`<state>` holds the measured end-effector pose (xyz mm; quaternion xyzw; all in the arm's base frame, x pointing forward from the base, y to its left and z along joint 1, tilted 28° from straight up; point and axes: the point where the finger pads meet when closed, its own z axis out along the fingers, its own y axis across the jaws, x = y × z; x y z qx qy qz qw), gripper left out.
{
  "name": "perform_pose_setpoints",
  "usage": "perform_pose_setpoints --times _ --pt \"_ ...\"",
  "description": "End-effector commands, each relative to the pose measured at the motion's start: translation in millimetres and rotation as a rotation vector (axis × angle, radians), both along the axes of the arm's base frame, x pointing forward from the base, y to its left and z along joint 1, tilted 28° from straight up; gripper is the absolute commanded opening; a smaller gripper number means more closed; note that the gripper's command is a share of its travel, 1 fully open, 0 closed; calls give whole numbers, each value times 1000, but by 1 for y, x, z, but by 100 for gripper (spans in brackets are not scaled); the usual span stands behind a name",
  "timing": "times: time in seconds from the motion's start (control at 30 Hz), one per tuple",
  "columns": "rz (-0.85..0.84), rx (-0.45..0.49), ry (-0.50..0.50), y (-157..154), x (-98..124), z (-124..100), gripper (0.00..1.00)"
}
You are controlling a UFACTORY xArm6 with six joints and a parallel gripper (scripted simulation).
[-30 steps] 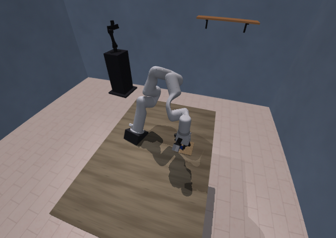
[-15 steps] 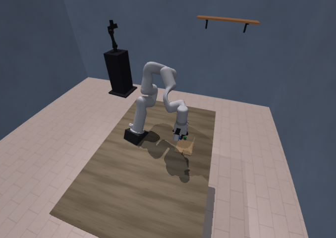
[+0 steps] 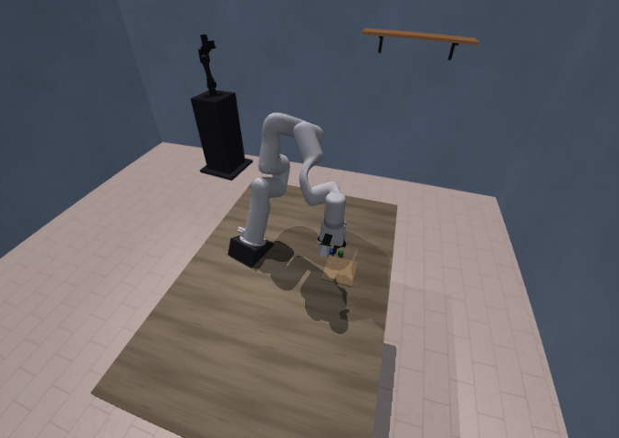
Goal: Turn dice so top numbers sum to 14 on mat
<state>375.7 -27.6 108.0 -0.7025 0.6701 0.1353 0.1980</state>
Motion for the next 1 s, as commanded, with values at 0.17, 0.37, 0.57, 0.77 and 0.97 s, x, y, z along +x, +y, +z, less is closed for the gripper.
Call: perform_pose_setpoints --times 0.17,0.37,0.57,0.77,0.97 --pt "-1 -1 -3 12 3 -23 15" --pt "-1 -1 -3 24 5 -45 15" --pt "-1 -1 -3 34 7 -66 15" --pt "-1 -1 -3 41 8 -79 15" --pt "-1 -1 -3 43 8 -82 15"
